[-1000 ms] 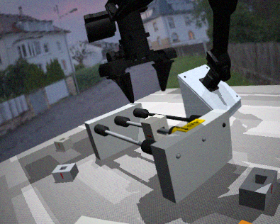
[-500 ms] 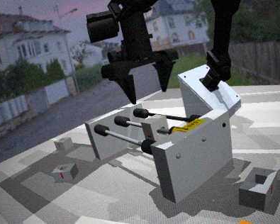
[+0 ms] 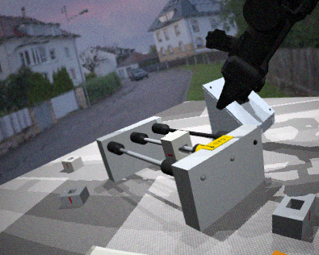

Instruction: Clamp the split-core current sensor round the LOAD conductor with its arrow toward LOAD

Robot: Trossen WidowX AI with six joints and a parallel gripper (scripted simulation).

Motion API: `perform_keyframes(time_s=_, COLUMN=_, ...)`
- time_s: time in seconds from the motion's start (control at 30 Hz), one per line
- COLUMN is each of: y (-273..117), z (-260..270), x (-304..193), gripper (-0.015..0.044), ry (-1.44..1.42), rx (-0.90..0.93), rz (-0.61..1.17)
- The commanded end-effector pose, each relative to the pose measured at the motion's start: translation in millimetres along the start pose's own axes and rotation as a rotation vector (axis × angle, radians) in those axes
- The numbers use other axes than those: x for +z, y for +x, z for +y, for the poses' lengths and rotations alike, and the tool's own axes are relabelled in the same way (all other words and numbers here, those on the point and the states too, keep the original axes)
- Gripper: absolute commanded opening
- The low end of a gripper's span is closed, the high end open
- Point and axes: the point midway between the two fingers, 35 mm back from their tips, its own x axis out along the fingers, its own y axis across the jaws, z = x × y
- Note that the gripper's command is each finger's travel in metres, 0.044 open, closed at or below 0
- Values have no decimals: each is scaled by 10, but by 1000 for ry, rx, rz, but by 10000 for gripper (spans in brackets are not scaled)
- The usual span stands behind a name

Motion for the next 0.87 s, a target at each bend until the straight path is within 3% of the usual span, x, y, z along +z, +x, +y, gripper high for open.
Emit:
perform_keyframes(time_s=0.0, y=-217, z=-76, x=-114, gripper=440, ry=-54, rx=122, rz=-138)
perform_keyframes(time_s=0.67, y=-249, z=-43, x=-142, gripper=440, ry=-67, rx=128, rz=-121)
perform_keyframes(time_s=0.8, y=-18, z=2, x=0, gripper=440, ry=3, rx=2, rz=11)
perform_keyframes(time_s=0.83, y=-182, z=-31, x=-105, gripper=440, ry=-39, rx=80, rz=-59)
